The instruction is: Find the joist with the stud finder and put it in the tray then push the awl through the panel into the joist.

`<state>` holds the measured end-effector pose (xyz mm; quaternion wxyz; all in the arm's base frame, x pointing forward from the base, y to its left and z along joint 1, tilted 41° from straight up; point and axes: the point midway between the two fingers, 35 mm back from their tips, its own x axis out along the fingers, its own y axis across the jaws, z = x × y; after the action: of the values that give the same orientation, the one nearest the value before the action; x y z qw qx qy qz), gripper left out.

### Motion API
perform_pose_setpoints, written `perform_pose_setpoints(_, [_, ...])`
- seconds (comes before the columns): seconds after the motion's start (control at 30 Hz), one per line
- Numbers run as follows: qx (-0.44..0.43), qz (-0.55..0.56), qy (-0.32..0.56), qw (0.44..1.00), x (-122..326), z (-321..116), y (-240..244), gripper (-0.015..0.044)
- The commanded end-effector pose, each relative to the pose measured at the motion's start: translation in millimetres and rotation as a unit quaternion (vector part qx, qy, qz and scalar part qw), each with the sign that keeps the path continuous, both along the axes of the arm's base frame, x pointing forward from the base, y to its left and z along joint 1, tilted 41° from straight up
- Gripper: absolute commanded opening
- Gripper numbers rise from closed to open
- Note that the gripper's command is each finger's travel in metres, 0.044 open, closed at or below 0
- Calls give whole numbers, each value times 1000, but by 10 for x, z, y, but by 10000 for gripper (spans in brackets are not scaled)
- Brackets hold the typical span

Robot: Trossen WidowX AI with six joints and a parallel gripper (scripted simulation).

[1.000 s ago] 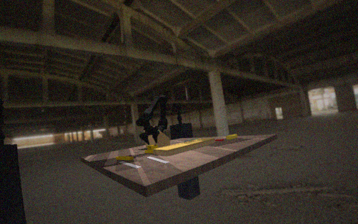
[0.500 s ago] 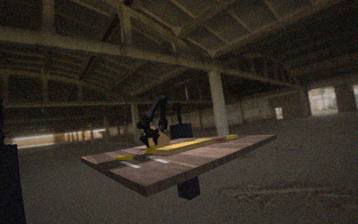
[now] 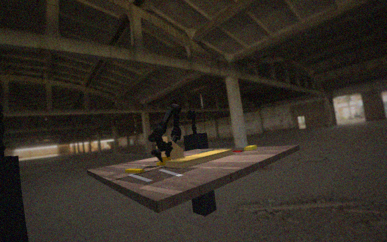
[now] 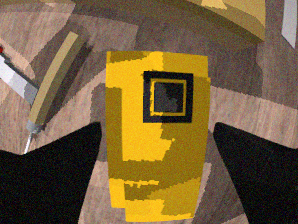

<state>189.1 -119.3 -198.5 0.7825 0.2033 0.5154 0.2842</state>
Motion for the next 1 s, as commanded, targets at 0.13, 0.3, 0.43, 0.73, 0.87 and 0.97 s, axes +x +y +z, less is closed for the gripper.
perform_pose_setpoints(0.13, [3, -3, 1, 1000, -1, -4, 19, 295])
perform_pose_setpoints(0.3, [3, -3, 1, 1000, -1, -4, 19, 262])
perform_pose_setpoints(0.43, [3, -3, 1, 1000, -1, -4, 19, 235])
perform_pose_setpoints(0.73, [3, -3, 1, 1000, -1, -4, 19, 175])
perform_pose_setpoints(0.87, [2, -3, 1, 1000, 0, 4, 10, 129])
perform_pose_setpoints(0.97, [2, -3, 1, 1000, 6, 74, -69, 50])
